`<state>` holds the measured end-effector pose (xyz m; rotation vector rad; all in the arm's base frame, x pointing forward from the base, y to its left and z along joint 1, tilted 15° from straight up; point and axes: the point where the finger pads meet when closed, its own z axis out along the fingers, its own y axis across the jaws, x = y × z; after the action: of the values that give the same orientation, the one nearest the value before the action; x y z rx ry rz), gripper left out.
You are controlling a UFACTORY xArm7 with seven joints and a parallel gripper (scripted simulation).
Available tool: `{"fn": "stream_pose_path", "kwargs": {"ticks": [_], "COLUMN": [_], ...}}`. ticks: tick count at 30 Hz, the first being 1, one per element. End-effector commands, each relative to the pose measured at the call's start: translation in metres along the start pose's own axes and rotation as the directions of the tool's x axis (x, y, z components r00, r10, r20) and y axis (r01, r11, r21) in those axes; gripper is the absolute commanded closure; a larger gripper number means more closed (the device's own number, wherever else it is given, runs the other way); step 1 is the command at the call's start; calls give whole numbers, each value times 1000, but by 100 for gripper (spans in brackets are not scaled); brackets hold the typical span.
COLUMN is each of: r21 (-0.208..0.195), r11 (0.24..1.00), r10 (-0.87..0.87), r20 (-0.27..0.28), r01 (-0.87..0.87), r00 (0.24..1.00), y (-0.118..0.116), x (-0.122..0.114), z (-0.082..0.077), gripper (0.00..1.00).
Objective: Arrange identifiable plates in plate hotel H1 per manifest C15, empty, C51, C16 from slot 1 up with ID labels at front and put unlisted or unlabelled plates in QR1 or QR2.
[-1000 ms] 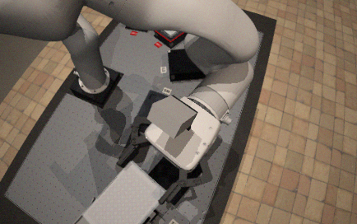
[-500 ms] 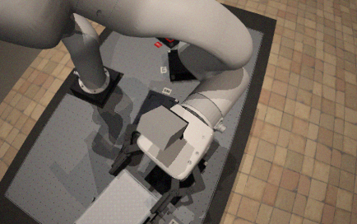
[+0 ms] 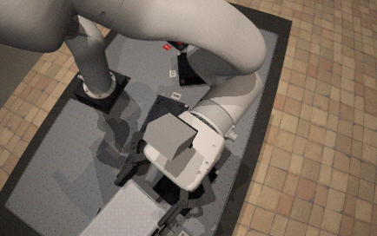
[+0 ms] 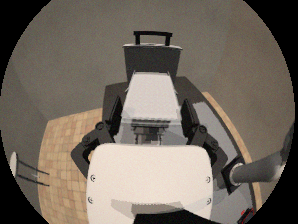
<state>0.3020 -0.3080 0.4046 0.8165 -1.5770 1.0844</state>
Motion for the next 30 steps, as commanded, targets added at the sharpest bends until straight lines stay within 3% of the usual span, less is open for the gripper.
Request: {"fn": "stream_pose_path", "kwargs": {"ticks": [1,30], "r21": [0,0], "r11": [1000,1000], "r10": [3,3], "r20": [0,0], "r01": [-3,-3], "r00": [1000,1000], "y": [0,-1], "x": [1,-1], "z": [1,9], "gripper": [100,100]}}
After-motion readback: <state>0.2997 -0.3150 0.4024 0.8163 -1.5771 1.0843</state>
